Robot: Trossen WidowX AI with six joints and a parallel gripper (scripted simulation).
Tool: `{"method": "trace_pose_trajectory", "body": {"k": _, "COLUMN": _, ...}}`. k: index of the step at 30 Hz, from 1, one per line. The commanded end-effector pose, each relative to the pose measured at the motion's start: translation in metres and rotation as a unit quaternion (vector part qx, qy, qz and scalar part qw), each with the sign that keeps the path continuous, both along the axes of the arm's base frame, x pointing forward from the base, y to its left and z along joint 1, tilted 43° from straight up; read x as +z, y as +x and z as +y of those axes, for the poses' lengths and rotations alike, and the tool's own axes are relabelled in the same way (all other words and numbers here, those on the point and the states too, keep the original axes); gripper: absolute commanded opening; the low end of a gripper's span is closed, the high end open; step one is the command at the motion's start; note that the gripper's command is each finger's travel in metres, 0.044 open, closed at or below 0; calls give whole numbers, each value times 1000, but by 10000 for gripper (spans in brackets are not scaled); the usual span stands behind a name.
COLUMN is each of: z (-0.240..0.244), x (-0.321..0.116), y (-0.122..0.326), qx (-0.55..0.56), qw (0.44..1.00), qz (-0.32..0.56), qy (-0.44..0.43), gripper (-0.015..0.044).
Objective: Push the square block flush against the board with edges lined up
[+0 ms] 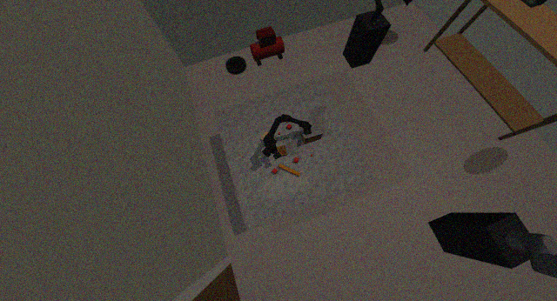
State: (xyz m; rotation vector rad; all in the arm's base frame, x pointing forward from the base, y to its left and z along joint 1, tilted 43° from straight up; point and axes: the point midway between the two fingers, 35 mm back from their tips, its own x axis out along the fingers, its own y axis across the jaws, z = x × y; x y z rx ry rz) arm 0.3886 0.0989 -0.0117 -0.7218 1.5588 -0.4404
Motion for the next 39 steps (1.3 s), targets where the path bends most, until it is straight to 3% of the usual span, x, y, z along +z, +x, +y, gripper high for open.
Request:
{"method": "trace_pose_trajectory", "body": {"k": 1, "z": 5, "x": -12, "y": -12, "qx": 54, "qw": 997, "qz": 50, "qy": 2, "gripper": 0}}
{"method": "trace_pose_trajectory", "body": {"k": 16, "z": 15, "x": -51, "y": -53, "qx": 243, "qw": 944, "qz": 222, "qy": 5, "gripper": 0}}
{"method": "trace_pose_trajectory", "body": {"k": 32, "z": 14, "x": -85, "y": -104, "qx": 426, "qw": 817, "qz": 389, "qy": 6, "gripper": 0}}
{"method": "trace_pose_trajectory", "body": {"k": 39, "z": 13, "x": -88, "y": -109, "qx": 441, "qw": 802, "qz": 403, "qy": 6, "gripper": 0}}
